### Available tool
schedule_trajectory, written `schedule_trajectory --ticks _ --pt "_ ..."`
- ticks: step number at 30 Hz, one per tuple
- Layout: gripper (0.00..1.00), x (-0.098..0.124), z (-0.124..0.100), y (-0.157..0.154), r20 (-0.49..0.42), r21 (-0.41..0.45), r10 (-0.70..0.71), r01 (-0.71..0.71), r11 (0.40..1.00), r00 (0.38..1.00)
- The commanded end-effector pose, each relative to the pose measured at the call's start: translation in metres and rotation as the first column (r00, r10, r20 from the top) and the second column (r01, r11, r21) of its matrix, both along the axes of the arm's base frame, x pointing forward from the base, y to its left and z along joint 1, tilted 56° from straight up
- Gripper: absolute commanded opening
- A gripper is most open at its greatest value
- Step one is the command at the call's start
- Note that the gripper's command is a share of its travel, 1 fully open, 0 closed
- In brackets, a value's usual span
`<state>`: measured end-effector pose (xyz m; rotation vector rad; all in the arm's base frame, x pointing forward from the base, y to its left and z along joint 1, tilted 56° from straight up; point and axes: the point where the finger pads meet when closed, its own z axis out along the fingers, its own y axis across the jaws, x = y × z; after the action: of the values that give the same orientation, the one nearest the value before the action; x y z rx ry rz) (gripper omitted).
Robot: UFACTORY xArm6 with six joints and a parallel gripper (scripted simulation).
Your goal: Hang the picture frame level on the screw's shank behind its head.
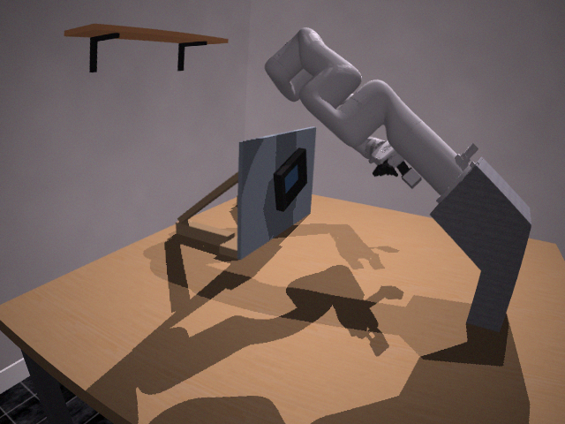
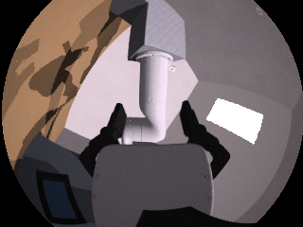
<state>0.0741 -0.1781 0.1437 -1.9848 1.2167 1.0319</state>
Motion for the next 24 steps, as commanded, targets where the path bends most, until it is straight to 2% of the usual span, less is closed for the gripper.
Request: schedule_trajectory --ticks 1,17,24 --pt "1.0 0.0066 -0.0009 0.0141 -0.005 0.033 -0.041 0.041 0.999 0.999" --pt "1.0 0.0074 -0.0007 0.0155 -0.006 0.038 -0.045 0.046 0.998 0.999" --pt "1.0 0.0119 0.0003 0.0238 -0.013 0.066 -0.072 0.072 0.995 0.997"
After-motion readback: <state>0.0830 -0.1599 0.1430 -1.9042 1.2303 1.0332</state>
